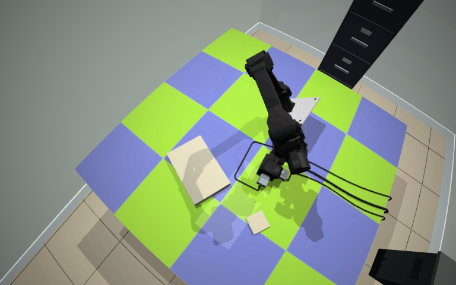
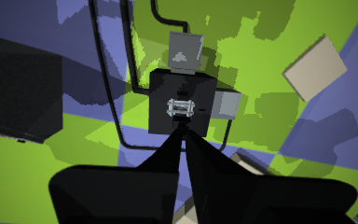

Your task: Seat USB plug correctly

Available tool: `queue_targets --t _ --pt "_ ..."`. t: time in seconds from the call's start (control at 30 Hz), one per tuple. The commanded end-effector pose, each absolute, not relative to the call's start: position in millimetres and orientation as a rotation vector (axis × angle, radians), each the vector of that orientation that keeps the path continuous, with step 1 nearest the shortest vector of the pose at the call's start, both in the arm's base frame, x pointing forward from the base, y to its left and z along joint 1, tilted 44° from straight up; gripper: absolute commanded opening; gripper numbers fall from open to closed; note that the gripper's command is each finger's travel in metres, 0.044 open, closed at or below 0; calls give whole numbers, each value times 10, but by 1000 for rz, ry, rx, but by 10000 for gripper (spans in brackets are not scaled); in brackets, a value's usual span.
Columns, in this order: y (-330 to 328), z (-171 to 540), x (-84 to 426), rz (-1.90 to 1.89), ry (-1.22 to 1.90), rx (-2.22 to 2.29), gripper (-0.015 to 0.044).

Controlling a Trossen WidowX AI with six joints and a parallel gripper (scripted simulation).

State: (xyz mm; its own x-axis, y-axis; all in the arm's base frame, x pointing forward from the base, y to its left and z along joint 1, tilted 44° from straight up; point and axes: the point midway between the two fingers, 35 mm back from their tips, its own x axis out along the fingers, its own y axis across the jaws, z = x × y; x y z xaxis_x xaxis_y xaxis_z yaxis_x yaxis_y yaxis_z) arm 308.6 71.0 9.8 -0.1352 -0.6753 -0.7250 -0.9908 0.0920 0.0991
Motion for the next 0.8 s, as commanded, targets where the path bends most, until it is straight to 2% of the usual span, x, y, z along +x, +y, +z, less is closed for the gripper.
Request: queue_targets --t 0.0,0.77 --pt "709 98 3083 830 1868 -1639 0" --pt "696 82 3086 822 1868 -1636 0"
